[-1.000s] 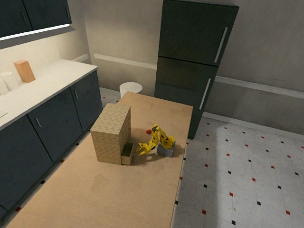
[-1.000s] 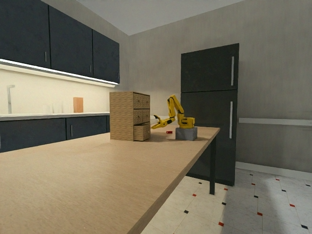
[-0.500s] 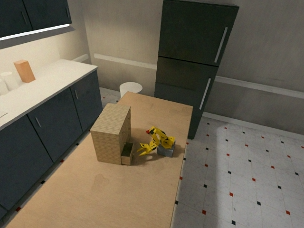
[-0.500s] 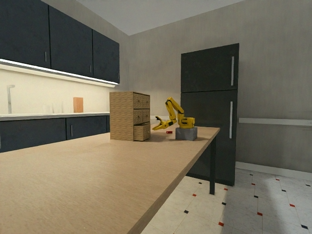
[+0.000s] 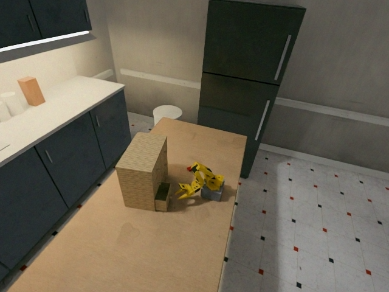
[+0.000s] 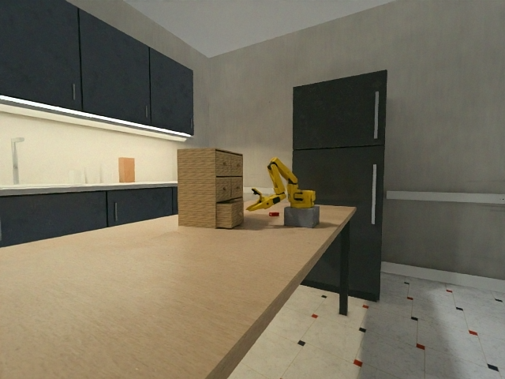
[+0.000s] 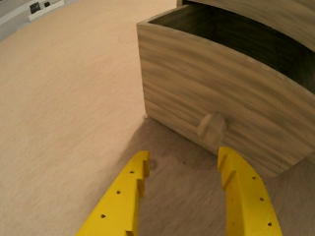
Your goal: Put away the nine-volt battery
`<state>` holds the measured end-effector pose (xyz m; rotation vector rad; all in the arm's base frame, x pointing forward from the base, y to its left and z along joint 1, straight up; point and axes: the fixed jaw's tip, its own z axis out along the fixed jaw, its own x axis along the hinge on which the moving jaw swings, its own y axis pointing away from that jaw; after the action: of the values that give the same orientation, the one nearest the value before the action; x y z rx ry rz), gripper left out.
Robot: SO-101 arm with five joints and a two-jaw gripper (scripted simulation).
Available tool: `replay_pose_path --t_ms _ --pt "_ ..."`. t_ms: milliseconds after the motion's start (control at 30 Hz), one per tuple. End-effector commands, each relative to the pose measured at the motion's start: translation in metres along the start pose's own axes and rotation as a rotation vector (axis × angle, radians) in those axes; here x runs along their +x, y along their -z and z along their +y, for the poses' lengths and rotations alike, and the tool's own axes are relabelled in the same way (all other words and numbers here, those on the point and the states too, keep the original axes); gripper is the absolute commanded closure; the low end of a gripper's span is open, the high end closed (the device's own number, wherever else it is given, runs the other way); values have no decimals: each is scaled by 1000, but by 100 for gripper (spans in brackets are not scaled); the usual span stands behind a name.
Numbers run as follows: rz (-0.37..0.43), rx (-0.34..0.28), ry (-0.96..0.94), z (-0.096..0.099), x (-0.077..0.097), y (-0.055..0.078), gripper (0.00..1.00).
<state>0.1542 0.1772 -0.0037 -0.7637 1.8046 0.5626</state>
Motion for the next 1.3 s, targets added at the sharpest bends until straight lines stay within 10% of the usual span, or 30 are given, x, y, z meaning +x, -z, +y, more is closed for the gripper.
replay_pose_path --t_ms 0,1267 --pt "-5 11 3 -3 0 0 79" --pt "-6 42 -7 -11 4 -15 79"
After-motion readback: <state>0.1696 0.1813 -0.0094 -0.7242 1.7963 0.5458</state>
